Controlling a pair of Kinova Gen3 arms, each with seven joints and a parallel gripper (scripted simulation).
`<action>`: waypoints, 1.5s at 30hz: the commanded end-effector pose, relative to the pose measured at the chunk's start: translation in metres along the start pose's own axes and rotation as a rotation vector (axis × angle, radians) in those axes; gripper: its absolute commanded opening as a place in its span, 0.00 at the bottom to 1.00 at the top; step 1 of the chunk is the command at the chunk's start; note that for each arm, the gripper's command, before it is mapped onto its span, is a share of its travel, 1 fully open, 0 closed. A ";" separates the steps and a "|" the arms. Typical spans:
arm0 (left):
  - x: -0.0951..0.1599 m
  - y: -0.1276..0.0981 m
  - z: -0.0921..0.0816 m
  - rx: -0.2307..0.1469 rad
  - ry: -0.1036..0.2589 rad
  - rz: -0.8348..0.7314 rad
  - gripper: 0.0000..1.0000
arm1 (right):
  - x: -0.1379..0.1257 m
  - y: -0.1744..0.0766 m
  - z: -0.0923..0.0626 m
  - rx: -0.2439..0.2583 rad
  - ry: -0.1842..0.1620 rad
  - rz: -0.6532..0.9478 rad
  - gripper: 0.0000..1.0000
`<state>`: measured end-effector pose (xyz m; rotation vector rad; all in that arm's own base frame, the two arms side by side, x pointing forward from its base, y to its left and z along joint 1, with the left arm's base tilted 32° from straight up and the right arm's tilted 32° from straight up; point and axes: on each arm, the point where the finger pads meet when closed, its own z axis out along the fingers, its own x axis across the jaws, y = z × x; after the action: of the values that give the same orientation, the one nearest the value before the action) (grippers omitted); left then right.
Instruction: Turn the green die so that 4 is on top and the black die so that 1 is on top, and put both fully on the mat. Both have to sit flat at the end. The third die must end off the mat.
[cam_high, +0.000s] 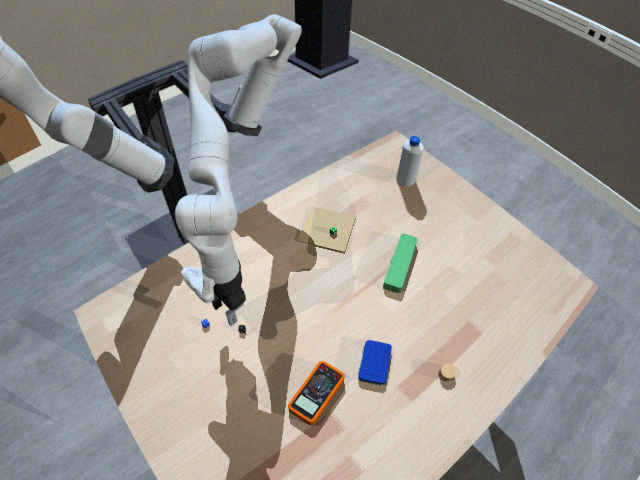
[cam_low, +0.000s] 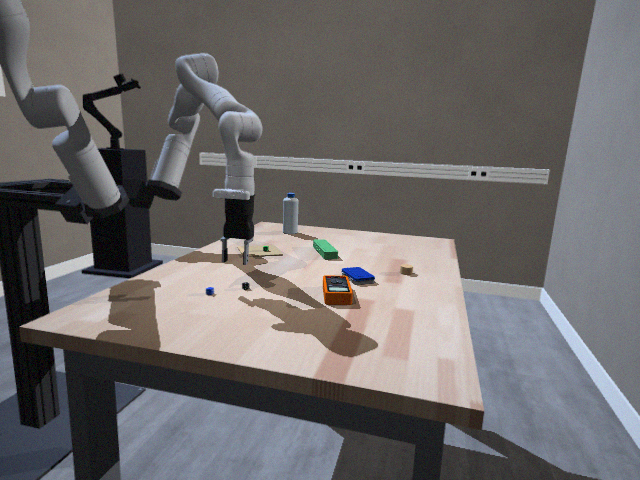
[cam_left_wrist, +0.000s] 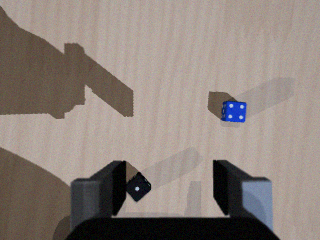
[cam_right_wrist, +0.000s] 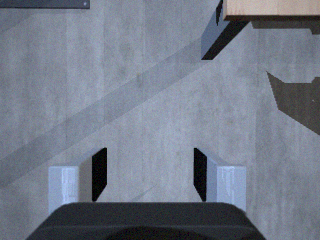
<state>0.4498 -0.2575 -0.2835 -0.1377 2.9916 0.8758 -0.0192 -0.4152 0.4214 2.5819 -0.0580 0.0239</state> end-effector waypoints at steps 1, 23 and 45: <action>-0.004 0.001 -0.001 0.003 -0.008 -0.124 1.00 | 0.000 0.000 -0.001 -0.002 0.000 0.000 1.00; -0.018 0.016 0.001 0.017 -0.022 -0.612 1.00 | 0.000 0.000 -0.001 -0.002 0.000 0.000 1.00; -0.023 0.021 0.001 0.024 -0.026 -0.764 1.00 | 0.000 0.000 -0.001 -0.002 0.000 0.000 1.00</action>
<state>0.4702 -0.2358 -0.2732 -1.1450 2.5520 0.7196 -0.0192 -0.4152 0.4214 2.5819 -0.0580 0.0239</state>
